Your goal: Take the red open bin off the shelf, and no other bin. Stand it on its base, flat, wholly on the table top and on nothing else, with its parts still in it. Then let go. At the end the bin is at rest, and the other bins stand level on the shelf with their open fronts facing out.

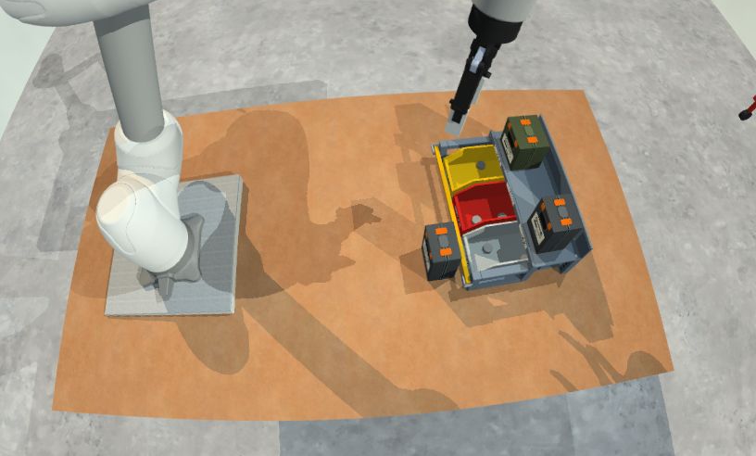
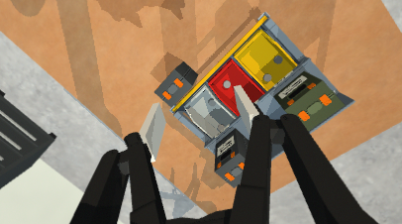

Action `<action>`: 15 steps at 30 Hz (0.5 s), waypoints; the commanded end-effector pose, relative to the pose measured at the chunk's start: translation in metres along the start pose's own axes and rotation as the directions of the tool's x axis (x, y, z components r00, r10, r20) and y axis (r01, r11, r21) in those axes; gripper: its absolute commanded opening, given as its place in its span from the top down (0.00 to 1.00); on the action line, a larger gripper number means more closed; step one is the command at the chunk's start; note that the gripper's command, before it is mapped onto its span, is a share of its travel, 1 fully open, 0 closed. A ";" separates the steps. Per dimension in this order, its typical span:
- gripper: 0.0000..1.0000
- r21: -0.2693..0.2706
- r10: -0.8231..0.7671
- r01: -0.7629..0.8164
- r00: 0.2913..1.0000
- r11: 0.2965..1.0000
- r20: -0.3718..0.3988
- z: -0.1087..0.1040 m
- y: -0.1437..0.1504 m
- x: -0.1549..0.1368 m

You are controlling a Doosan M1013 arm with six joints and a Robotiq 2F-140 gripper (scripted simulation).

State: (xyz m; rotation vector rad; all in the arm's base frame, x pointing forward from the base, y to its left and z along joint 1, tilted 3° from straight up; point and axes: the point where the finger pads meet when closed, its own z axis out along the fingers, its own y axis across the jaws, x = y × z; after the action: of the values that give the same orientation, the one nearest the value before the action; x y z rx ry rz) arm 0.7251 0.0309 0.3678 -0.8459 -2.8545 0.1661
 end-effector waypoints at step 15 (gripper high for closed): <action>0.43 -0.036 -0.249 0.251 0.967 0.967 0.058 -0.050 -0.008 0.002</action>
State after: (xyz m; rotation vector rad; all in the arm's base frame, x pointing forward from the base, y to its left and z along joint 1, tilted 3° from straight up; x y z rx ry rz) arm 0.7285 0.0295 0.4166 -0.4981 -2.9875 0.0983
